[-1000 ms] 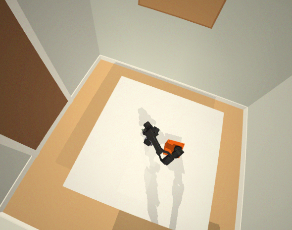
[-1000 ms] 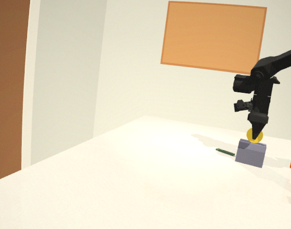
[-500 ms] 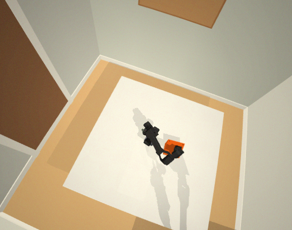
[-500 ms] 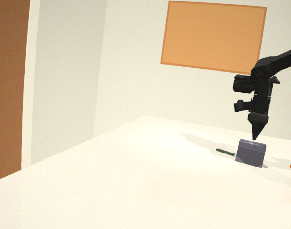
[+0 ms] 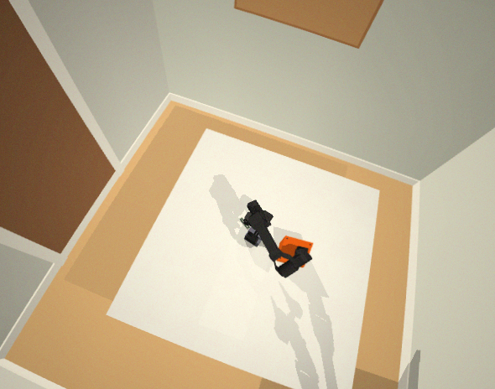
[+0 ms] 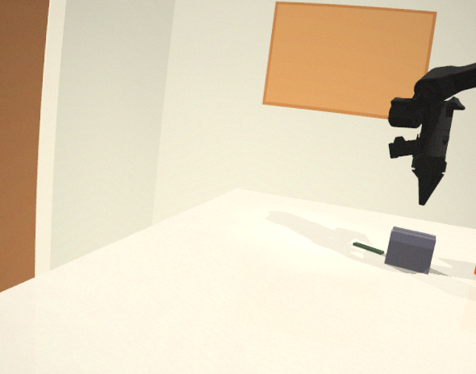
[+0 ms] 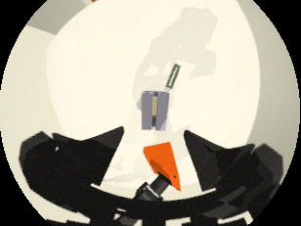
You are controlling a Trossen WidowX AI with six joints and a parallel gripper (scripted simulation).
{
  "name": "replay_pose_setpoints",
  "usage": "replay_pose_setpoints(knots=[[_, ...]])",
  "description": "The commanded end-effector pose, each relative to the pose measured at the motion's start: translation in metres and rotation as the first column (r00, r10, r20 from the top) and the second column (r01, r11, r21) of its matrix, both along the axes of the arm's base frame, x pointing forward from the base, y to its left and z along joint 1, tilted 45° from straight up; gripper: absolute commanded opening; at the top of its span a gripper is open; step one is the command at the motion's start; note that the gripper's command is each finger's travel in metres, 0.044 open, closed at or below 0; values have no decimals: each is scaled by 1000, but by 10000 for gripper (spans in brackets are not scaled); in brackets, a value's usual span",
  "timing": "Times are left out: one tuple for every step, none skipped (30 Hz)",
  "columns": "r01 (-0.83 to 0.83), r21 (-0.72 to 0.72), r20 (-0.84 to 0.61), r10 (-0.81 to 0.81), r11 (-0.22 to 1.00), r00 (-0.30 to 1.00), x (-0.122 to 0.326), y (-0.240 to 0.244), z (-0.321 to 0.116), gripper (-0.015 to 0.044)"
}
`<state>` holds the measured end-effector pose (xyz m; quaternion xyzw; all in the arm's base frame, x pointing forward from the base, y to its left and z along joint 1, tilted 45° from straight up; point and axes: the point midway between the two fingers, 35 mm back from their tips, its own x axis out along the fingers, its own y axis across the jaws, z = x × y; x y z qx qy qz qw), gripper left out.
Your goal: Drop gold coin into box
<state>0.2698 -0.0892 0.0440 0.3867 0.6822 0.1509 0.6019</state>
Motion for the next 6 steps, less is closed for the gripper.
replay_pose_setpoints(knots=[[-9,-3,1,9,1000,1000,-1,-3,5,440],[-9,-3,1,9,1000,1000,-1,-3,5,440],[-9,-3,1,9,1000,1000,-1,-3,5,440],[-9,-3,1,9,1000,1000,-1,-3,5,440],[-9,-3,1,9,1000,1000,-1,-3,5,440],[-9,-3,1,9,1000,1000,-1,-3,5,440]])
